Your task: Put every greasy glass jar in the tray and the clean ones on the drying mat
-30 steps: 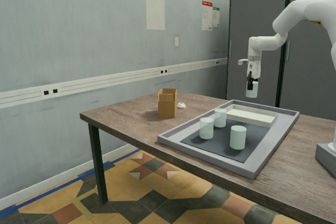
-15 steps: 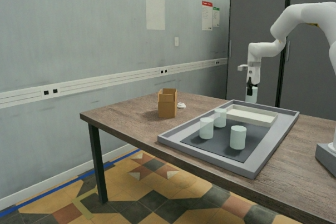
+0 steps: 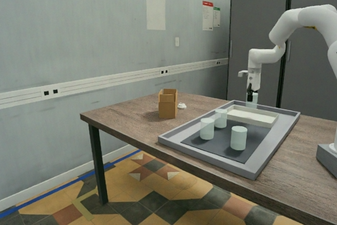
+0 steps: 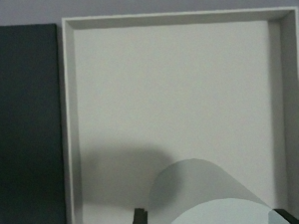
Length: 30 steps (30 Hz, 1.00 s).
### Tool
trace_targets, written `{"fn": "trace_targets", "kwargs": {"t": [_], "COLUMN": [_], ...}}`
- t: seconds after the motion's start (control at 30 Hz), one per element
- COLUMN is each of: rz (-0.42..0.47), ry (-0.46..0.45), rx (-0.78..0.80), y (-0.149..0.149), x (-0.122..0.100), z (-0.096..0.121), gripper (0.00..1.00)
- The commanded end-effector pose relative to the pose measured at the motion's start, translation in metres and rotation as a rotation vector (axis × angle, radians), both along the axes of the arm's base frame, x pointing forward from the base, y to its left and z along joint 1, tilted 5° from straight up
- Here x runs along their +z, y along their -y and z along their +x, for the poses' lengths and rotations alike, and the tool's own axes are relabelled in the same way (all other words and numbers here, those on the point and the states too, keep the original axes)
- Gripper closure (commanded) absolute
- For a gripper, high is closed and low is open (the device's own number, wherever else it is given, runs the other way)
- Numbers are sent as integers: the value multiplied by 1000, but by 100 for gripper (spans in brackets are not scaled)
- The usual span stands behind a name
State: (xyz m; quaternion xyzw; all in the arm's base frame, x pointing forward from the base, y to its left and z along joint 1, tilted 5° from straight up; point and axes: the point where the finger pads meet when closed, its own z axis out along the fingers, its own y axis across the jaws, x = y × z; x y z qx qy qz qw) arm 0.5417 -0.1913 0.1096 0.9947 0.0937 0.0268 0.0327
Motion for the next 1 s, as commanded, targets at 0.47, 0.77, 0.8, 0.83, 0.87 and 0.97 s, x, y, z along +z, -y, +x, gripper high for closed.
{"fn": "trace_targets", "kwargs": {"t": [0.47,0.77,0.8,0.83,0.87,0.97], "rz": [-1,-1,-1,-1,-1,-1], "ry": [5,5,5,5,5,5], "rx": [0,0,0,0,0,0], "y": [3,3,3,3,3,3], "x": [-32,-36,-38,-39,-40,-44], "z": [4,4,4,4,4,5], "gripper": [100,100,100,100,100,100]}}
